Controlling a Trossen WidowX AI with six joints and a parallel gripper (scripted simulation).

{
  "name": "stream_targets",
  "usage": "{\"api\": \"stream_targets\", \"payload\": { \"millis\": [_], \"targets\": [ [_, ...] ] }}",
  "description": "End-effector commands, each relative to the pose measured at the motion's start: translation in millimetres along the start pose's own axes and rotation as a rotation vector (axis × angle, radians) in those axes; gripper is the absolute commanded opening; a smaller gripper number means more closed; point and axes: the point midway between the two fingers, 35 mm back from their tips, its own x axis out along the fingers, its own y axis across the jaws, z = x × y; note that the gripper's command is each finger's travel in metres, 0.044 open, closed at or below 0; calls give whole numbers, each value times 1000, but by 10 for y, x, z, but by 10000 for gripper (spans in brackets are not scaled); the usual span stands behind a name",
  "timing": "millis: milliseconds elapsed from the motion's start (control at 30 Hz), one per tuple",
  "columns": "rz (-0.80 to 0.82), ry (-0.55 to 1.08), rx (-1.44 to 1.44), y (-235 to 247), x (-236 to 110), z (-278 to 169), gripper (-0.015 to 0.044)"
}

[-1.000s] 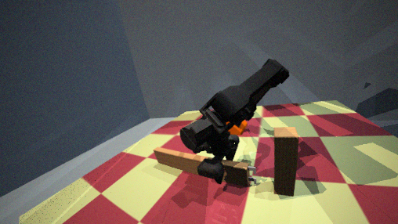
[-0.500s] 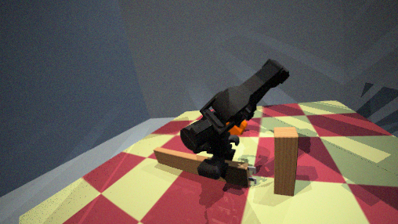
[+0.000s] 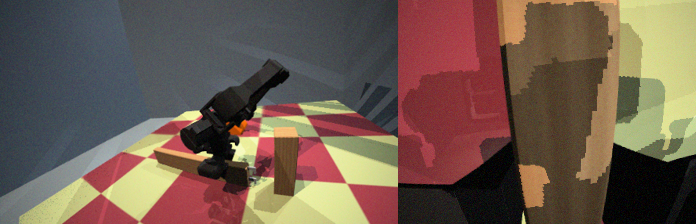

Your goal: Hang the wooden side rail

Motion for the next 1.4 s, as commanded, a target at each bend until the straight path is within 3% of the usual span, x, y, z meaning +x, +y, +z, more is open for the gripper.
{"api": "stream_targets", "payload": {
  "millis": [0,433,1367],
  "targets": [
    [1,3,-4,1,0,-5,0],
    [1,3,-151,23,-4,-7,0],
    [-8,3,-125,77,-3,8,0]
  ]
}}
